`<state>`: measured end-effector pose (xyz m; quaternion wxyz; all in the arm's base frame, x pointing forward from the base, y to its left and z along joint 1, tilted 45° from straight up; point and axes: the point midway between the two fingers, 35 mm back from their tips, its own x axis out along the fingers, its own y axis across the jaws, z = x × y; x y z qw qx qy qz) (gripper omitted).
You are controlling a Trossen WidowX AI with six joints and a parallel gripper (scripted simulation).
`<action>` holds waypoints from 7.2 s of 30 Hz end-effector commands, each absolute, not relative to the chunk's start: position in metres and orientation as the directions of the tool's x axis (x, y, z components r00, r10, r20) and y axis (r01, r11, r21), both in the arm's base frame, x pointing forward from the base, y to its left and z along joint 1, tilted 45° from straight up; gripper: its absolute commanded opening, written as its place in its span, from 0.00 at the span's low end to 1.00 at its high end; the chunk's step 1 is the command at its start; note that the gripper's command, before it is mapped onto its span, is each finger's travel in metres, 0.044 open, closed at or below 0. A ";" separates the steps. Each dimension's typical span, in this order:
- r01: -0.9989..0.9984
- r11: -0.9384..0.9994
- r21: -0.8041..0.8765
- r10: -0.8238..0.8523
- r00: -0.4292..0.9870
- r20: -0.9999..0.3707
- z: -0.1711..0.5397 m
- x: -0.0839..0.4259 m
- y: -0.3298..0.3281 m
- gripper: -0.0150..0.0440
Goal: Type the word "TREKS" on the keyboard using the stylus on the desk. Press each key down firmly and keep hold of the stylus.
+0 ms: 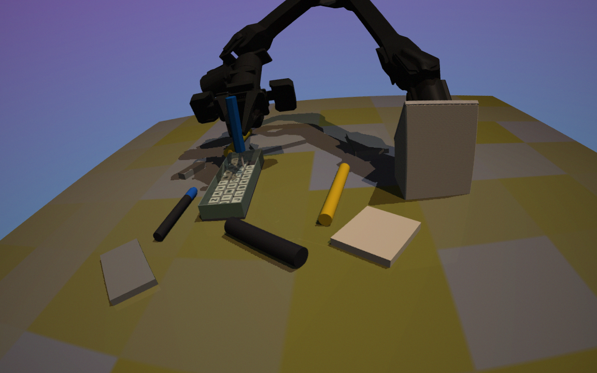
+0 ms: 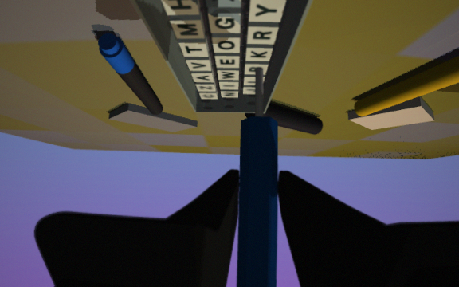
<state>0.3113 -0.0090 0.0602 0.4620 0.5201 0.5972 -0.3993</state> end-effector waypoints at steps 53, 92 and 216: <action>0.990 0.142 0.005 0.248 -0.031 -0.968 0.052 0.311 -0.019 0.39; 0.990 0.142 0.005 0.248 -0.031 -0.968 0.045 0.312 -0.026 0.39; 0.990 0.142 0.006 0.251 -0.030 -0.968 0.045 0.327 0.018 0.39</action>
